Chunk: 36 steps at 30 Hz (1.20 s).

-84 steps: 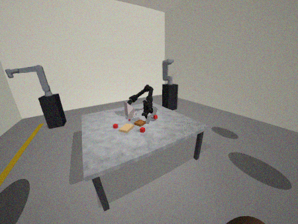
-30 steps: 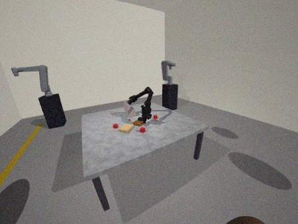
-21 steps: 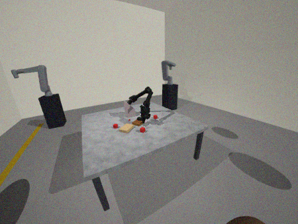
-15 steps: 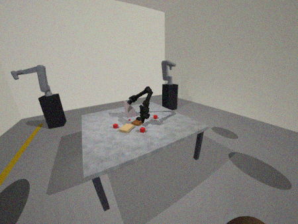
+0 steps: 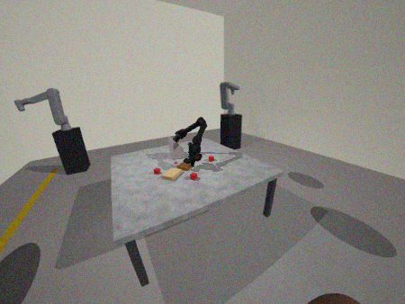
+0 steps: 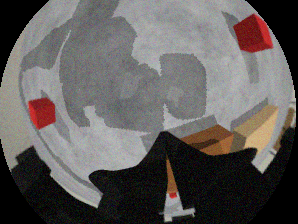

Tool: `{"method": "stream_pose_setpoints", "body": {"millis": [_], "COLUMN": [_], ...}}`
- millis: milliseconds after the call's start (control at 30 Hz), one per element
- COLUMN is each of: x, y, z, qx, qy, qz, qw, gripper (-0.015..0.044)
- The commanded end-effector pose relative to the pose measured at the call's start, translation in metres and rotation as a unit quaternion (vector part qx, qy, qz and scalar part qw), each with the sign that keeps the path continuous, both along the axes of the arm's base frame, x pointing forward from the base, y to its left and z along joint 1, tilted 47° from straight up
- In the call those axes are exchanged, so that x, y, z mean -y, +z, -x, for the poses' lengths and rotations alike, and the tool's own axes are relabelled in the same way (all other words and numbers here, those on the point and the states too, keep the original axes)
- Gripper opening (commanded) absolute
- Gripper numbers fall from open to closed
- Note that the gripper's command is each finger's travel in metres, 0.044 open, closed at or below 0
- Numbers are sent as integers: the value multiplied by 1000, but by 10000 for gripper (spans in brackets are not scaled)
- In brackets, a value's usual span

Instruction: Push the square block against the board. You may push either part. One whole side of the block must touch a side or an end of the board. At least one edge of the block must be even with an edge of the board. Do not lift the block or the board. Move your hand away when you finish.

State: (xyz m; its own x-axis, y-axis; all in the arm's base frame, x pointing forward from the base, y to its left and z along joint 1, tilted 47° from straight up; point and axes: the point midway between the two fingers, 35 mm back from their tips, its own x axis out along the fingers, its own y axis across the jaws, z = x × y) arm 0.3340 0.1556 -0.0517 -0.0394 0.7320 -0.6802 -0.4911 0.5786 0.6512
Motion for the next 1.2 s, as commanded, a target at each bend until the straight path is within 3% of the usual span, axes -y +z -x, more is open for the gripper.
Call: {"method": "stream_pose_setpoints", "body": {"millis": [0, 900, 1167], "x": [-1, -17, 24], "y": [1, 17, 54], "z": [-5, -42, -40], "qx": [1, 3, 3], "qy": [1, 1, 1], "qz": [1, 0, 1], "qw": [1000, 1000, 1000], "gripper": [0, 0, 0]}}
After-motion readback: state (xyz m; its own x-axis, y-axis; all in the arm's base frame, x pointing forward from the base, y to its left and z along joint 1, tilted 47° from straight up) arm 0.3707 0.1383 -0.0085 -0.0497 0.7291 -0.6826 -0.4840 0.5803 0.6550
